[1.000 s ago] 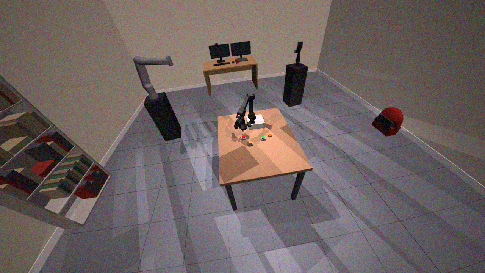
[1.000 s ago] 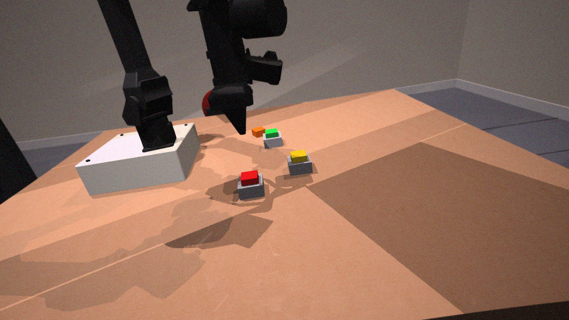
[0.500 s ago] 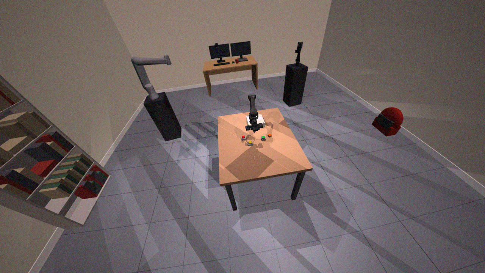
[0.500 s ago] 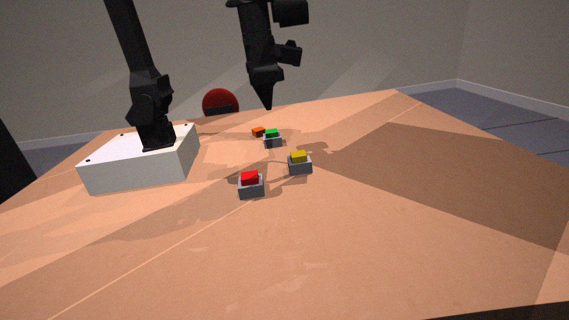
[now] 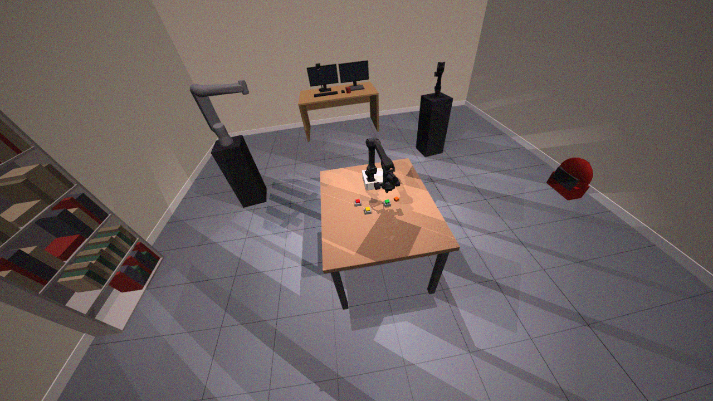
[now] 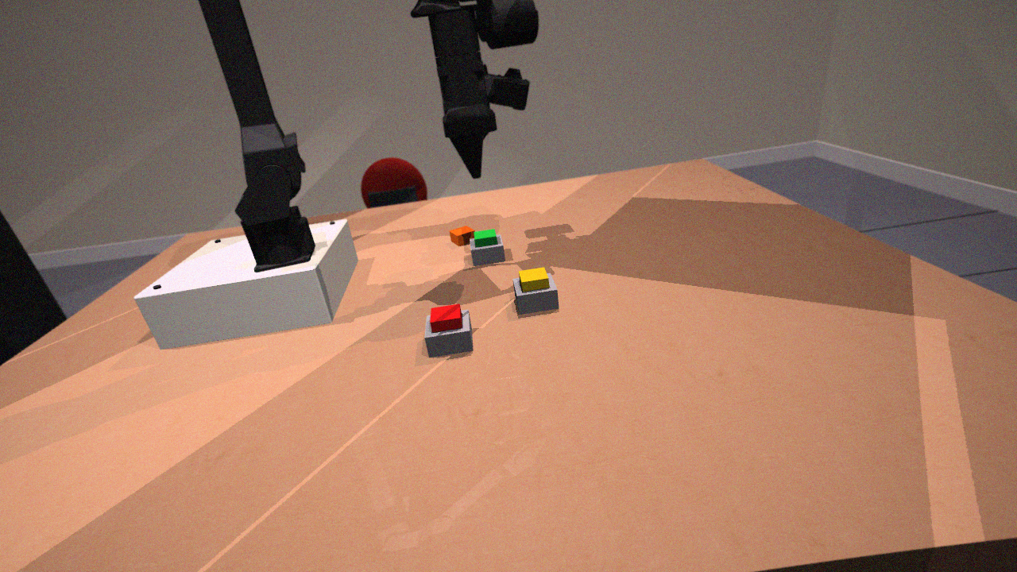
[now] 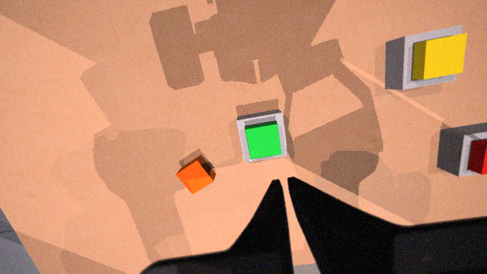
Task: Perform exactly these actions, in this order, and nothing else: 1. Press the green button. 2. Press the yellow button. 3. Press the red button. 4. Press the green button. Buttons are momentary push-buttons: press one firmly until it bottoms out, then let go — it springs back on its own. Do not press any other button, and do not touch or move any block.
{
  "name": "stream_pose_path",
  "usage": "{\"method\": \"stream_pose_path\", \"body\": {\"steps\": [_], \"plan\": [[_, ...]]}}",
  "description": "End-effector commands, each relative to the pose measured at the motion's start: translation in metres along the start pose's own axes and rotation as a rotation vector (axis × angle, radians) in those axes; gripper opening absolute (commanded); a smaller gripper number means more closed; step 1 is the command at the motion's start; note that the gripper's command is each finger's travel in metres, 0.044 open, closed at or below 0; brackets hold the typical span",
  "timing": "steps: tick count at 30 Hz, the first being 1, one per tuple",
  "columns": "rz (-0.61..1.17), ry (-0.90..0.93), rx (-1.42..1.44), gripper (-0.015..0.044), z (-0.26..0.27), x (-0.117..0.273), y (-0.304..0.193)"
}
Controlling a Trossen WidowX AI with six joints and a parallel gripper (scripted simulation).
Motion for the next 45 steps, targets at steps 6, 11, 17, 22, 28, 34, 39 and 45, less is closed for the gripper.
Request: {"method": "stream_pose_path", "body": {"steps": [6,11,17,22,28,34,39,45], "plan": [[0.001,0.004,-0.011,0.002,0.004,-0.06,-0.001],[0.001,0.004,-0.011,0.002,0.004,-0.062,-0.001],[0.001,0.004,-0.011,0.002,0.005,-0.071,-0.001],[0.001,0.004,-0.011,0.002,0.005,-0.08,-0.001],[0.001,0.004,-0.011,0.002,0.005,-0.09,-0.001],[0.001,0.004,-0.011,0.002,0.004,-0.095,-0.002],[0.001,0.004,-0.011,0.002,0.004,-0.095,-0.002],[0.001,0.004,-0.011,0.002,0.004,-0.095,-0.002]]}}
Point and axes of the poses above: the point midway between the two fingers, 35 mm back from their tips, its own x axis back along the fingers, its own z axis across the jaws, y = z × x, the point moved 3 cm from there along x, back along the fingers, and after that the axes turned 5 degrees about -x, right-handed, at the moved point
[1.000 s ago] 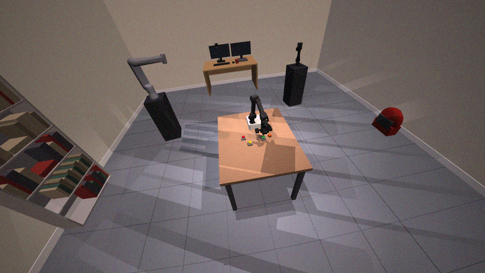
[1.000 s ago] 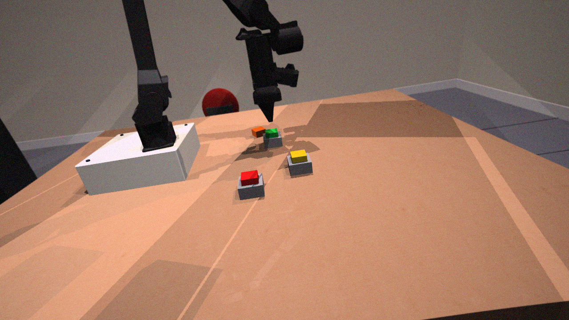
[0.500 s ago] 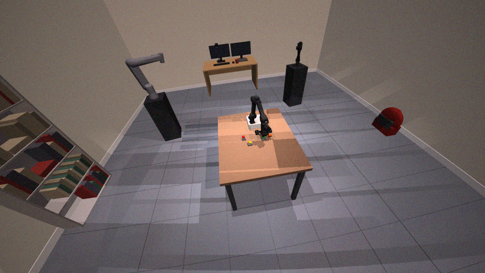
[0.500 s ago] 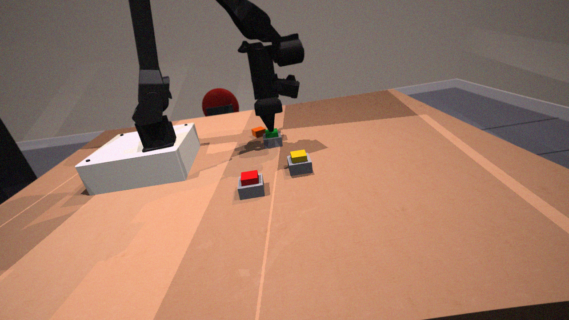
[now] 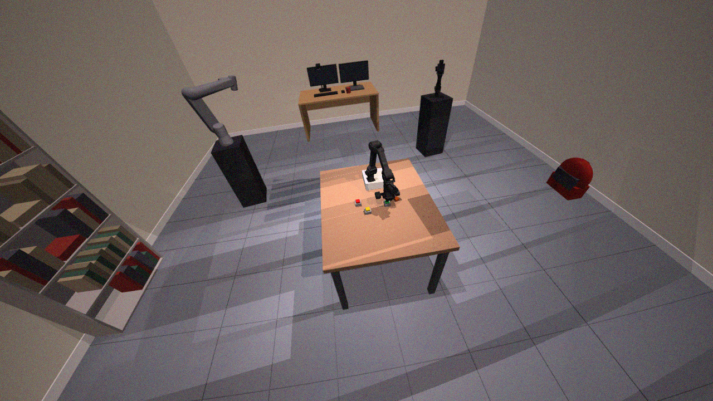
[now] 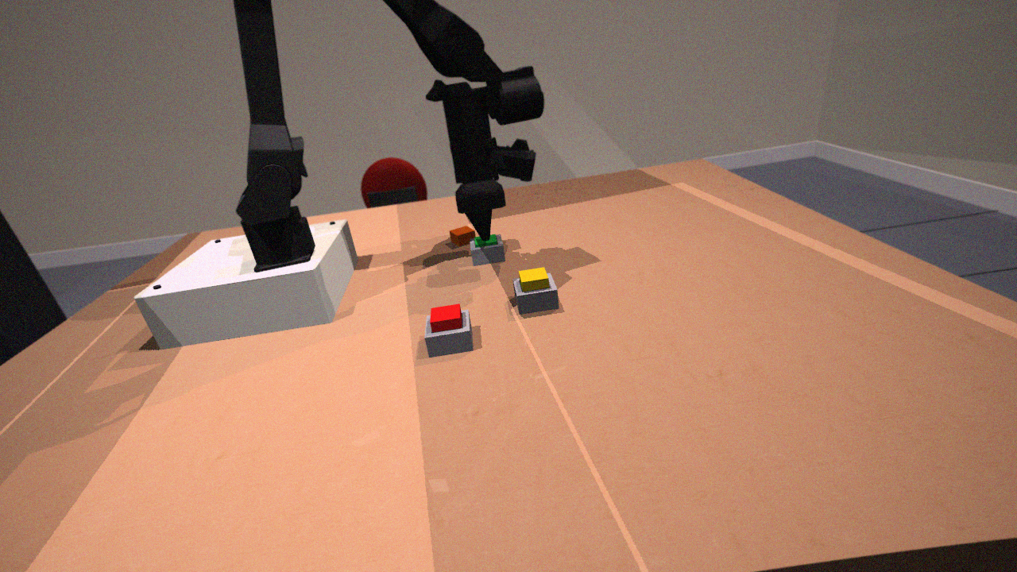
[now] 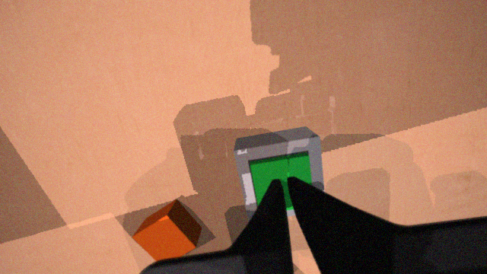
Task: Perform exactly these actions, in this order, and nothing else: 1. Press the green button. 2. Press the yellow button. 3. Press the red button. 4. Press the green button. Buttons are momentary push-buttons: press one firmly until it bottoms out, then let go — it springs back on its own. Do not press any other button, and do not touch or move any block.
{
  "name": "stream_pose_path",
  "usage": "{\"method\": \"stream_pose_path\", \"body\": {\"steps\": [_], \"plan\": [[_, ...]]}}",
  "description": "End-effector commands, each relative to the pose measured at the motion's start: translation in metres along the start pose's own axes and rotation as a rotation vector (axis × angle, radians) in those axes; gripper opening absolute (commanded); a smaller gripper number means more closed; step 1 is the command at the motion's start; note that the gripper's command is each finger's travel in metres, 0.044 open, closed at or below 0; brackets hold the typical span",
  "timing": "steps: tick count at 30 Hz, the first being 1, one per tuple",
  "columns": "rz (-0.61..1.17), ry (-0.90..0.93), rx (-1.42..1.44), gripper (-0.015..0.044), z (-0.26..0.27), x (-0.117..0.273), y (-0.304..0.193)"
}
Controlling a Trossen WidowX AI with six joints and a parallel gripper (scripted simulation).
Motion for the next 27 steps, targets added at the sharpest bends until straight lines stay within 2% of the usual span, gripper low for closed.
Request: {"method": "stream_pose_path", "body": {"steps": [1,5,9,14,16,23,27], "plan": [[0.001,0.003,-0.006,0.002,0.0,0.0,0.0],[0.001,0.003,-0.006,0.002,0.0,0.0,0.0],[0.001,0.003,-0.005,0.002,0.0,0.032,0.0],[0.001,0.003,-0.006,0.002,0.0,0.034,0.0],[0.001,0.004,-0.006,0.0072,0.01,0.039,0.0],[0.002,0.012,-0.006,0.0256,0.105,0.091,-0.02],[0.003,0.014,-0.006,0.0361,0.117,0.098,-0.026]]}}
Point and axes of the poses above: the point midway between the two fingers, 35 mm back from their tips, its own x axis back along the fingers, its own z axis across the jaws, y = z × x, the point moved 3 cm from there along x, back along the fingers, and after that the axes turned 5 degrees about -x, right-handed, at the moved point
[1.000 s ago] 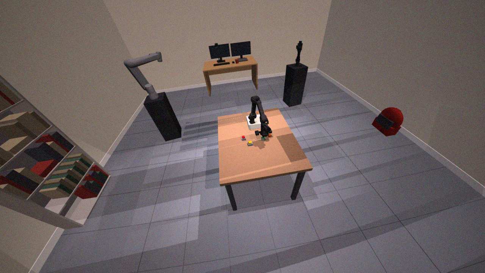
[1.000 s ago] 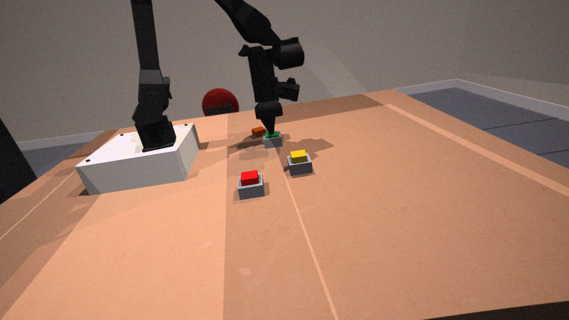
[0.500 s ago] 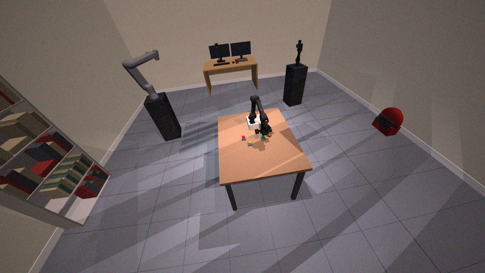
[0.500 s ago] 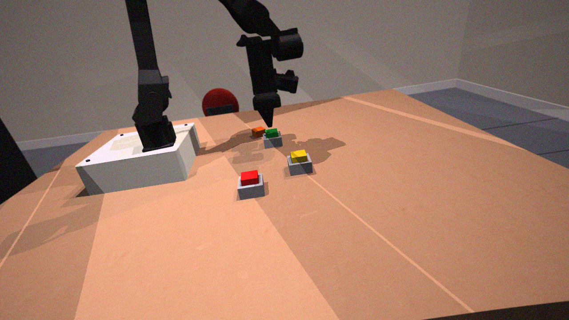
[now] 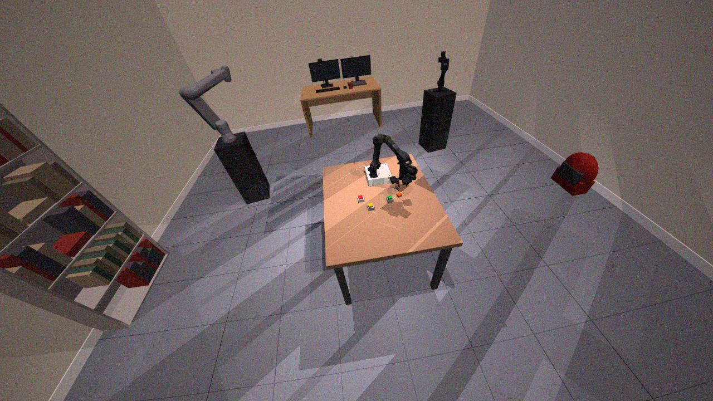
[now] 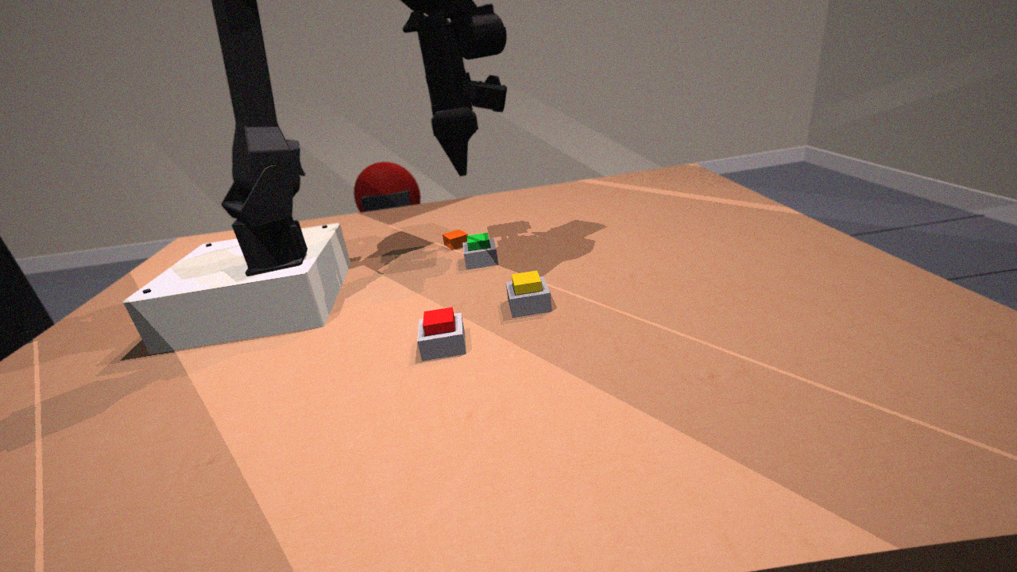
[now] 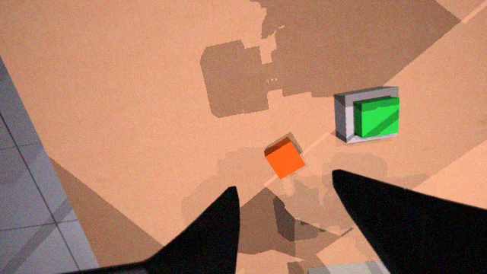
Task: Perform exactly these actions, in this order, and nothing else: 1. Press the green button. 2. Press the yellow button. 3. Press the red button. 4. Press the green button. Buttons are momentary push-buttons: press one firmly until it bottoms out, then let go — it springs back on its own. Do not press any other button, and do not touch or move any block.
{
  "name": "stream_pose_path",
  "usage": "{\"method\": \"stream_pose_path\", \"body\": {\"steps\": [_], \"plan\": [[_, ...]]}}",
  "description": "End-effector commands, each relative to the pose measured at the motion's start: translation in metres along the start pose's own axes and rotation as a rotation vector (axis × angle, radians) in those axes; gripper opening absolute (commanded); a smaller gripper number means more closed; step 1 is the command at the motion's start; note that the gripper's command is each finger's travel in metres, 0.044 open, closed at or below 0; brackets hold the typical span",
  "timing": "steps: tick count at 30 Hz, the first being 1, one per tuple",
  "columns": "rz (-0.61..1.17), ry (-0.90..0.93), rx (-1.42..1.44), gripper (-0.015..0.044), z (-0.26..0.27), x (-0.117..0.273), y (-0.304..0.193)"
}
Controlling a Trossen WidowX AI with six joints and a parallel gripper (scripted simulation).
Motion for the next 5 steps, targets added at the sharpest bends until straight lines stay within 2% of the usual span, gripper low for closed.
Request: {"method": "stream_pose_path", "body": {"steps": [1,5], "plan": [[0.009,-0.003,-0.017,0.0387,0.017,0.0108,-0.009],[0.009,-0.003,-0.017,0.04,0.017,0.0108,-0.009]]}}
Point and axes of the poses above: the point midway between the two fingers, 35 mm back from their tips, its own x axis back along the fingers, its own z axis across the jaws, y = z × x, the point moved 3 cm from there along x, back along the fingers, and after that the axes turned 5 degrees about -x, right-handed, at the moved point
